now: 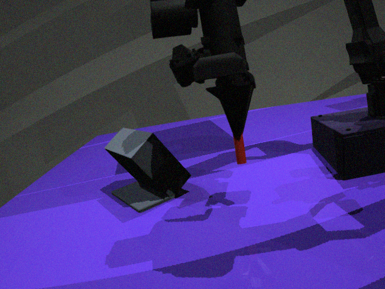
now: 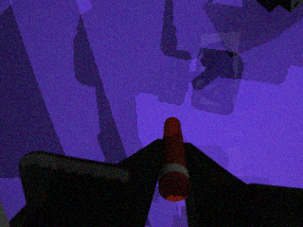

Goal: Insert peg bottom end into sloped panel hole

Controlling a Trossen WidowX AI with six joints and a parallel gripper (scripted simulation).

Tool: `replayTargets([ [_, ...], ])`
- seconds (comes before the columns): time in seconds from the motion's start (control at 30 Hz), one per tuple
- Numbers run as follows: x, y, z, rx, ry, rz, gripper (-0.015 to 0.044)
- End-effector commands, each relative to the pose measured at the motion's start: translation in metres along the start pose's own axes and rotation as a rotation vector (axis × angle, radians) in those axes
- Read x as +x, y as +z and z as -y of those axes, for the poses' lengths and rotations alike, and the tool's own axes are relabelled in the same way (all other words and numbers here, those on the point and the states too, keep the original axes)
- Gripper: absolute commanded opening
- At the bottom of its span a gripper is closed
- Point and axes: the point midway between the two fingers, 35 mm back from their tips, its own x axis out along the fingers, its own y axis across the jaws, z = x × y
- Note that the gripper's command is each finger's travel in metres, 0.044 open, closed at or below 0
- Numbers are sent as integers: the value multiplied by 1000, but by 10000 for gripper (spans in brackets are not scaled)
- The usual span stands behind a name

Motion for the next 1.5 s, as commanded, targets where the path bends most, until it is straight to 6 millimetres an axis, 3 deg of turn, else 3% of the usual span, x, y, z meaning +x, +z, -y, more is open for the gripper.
replayTargets([
  [0.0, 0, 3, 2, 7, 24, 3, 0],
  [1.47, -4, 34, 36, 137, 223, 74, 0],
])
